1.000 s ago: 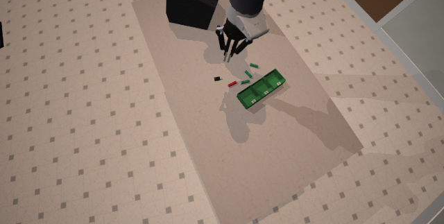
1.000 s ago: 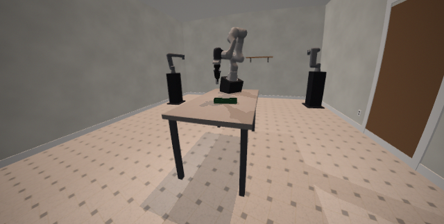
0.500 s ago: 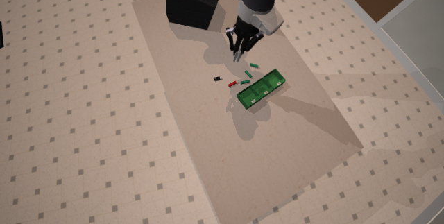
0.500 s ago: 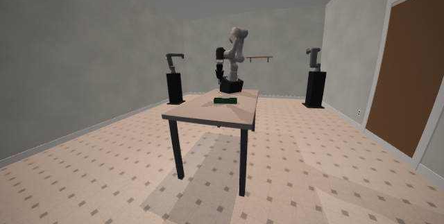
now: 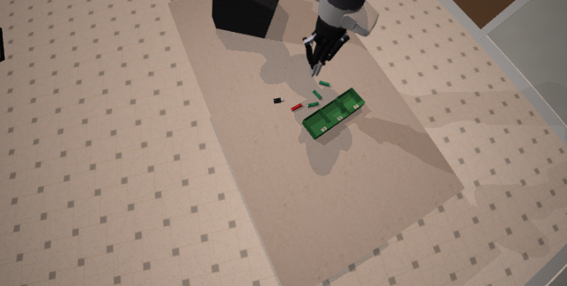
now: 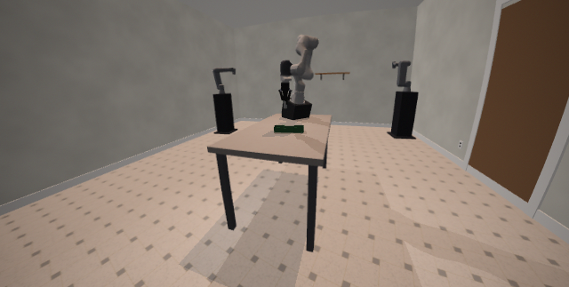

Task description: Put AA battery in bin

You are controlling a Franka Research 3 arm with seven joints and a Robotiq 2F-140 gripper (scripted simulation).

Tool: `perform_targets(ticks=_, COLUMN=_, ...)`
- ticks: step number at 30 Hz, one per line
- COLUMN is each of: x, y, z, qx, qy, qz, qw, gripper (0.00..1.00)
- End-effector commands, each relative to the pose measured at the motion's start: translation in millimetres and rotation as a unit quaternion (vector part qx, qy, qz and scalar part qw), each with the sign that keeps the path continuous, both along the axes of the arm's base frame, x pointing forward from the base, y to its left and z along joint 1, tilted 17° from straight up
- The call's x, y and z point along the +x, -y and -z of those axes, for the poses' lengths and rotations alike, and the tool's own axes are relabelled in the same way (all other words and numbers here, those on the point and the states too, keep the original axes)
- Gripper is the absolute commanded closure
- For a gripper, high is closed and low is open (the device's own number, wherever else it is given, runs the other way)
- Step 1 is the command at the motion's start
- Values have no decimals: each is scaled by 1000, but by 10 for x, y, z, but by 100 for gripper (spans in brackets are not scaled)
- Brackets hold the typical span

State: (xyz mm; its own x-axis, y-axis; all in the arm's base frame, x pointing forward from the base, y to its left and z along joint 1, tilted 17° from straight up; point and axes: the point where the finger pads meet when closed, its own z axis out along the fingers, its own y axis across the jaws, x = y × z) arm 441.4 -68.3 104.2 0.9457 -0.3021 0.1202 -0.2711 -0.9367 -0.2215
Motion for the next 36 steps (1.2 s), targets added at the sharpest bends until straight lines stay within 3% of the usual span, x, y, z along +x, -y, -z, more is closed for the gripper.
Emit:
perform_targets(ticks=1, x=21, y=-36, z=-17, qx=-5, qy=26, qz=-74, qw=997, gripper=95)
perform_targets(ticks=22, x=21, y=-36, z=-17, qx=-6, qy=31, qz=-88, qw=996, gripper=95)
perform_targets(ticks=24, x=161, y=-21, z=71, qx=-14, qy=39, qz=-126, qw=991, gripper=95)
perform_targets(ticks=28, x=442, y=7, z=248, qx=-14, qy=39, qz=-126, qw=991, gripper=95)
perform_targets(ticks=30, x=442, y=7, z=248, qx=-14, qy=39, qz=-126, qw=991, gripper=95)
perform_targets(ticks=36, x=864, y=50, z=514, qx=-14, qy=39, qz=-126, qw=991, gripper=95)
